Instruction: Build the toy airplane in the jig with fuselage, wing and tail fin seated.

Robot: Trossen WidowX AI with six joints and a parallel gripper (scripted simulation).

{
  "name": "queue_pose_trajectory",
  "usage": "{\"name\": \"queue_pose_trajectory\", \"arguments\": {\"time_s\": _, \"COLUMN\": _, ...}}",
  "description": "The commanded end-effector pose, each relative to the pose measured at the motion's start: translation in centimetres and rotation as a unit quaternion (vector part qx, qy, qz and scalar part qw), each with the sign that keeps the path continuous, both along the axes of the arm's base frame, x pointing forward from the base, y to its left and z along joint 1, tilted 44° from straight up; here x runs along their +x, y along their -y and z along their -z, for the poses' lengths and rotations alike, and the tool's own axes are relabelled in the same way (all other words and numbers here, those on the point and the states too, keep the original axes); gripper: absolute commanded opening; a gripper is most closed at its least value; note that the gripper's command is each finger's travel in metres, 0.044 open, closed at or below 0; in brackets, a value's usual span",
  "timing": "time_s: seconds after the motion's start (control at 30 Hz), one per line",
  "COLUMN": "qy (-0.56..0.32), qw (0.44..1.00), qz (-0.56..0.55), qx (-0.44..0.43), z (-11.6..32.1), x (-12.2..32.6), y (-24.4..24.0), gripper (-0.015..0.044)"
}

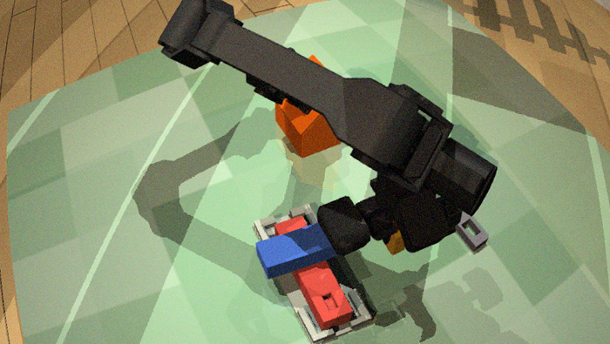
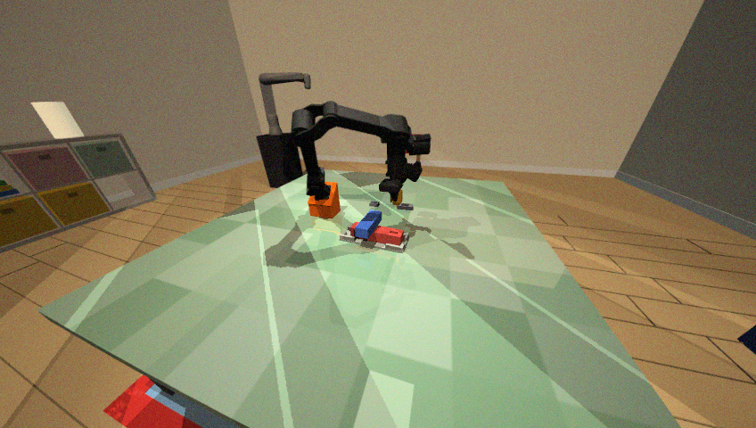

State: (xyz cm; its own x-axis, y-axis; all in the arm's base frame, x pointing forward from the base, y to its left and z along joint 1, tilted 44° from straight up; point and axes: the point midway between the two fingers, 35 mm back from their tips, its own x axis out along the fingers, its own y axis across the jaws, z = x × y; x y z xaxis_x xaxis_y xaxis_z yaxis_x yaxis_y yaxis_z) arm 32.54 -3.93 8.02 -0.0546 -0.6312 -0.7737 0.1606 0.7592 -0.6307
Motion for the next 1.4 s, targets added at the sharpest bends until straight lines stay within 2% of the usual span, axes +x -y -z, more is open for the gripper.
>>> {"name": "queue_pose_trajectory", "arguments": {"time_s": 0.0, "qy": 0.003, "qw": 1.0, "qz": -0.001, "qx": -0.004, "z": -0.7, "x": 0.3, "y": 0.9, "gripper": 0.0}}
{"name": "queue_pose_trajectory", "arguments": {"time_s": 0.97, "qy": 0.0, "qw": 0.999, "qz": 0.013, "qx": -0.038, "z": -4.9, "x": 0.2, "y": 8.2, "gripper": 0.0}}
{"name": "queue_pose_trajectory", "arguments": {"time_s": 1.07, "qy": 0.0, "qw": 0.999, "qz": 0.013, "qx": -0.038, "z": -4.9, "x": 0.2, "y": 8.2, "gripper": 0.0065}}
{"name": "queue_pose_trajectory", "arguments": {"time_s": 1.37, "qy": 0.0, "qw": 0.999, "qz": 0.013, "qx": -0.038, "z": -4.9, "x": 0.2, "y": 8.2, "gripper": 0.0065}}
